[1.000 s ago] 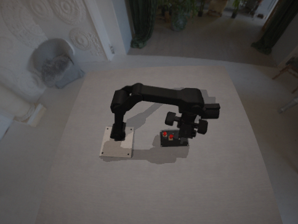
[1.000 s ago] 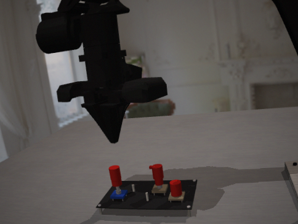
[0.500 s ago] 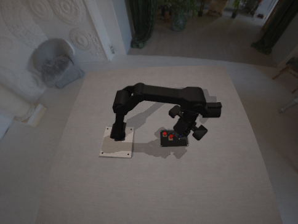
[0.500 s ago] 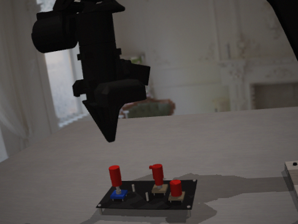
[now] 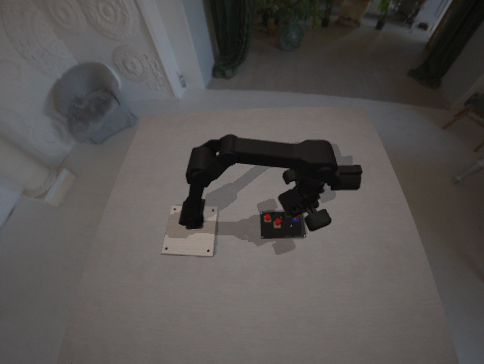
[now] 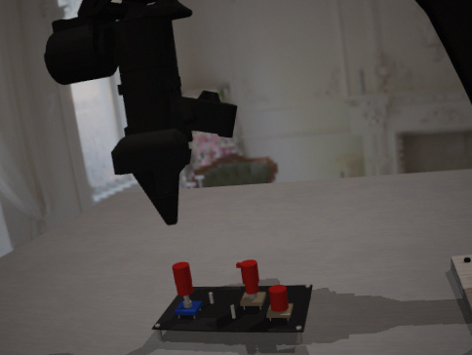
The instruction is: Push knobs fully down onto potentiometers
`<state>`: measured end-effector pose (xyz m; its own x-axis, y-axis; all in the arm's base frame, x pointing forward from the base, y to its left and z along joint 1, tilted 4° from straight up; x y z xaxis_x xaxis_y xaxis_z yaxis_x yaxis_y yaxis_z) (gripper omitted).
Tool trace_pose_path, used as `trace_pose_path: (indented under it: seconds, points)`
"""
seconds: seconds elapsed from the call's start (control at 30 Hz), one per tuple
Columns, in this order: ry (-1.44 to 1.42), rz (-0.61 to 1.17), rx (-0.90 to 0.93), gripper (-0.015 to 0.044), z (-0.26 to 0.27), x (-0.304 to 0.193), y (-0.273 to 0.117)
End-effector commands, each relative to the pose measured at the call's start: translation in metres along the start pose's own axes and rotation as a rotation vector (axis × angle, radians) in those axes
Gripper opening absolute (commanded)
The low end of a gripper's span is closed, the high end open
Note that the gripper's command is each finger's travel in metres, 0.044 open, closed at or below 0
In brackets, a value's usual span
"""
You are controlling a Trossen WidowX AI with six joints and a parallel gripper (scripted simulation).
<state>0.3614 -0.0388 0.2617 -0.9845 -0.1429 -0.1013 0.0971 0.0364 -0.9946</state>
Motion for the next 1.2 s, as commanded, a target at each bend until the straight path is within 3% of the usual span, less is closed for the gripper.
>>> trace_pose_path:
  seconds: [0.0,0.13,1.17]
  points:
    - [0.024,-0.008,0.003,0.0,0.0,0.0,0.003]
    - [0.024,-0.008,0.002,0.0,0.0,0.0,0.021]
    - [0.024,-0.008,0.002,0.0,0.0,0.0,0.041]
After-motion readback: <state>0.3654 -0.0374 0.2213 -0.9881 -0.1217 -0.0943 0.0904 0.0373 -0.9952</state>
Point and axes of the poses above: the point midway between the two fingers, 35 mm back from their tips, its own y axis out along the fingers, its own z axis across the jaws, x = y × z, the point moved 9 cm from there along -y, back along the fingers, and after that the axes turned 6 degrees about y, right-handed, at the moved point
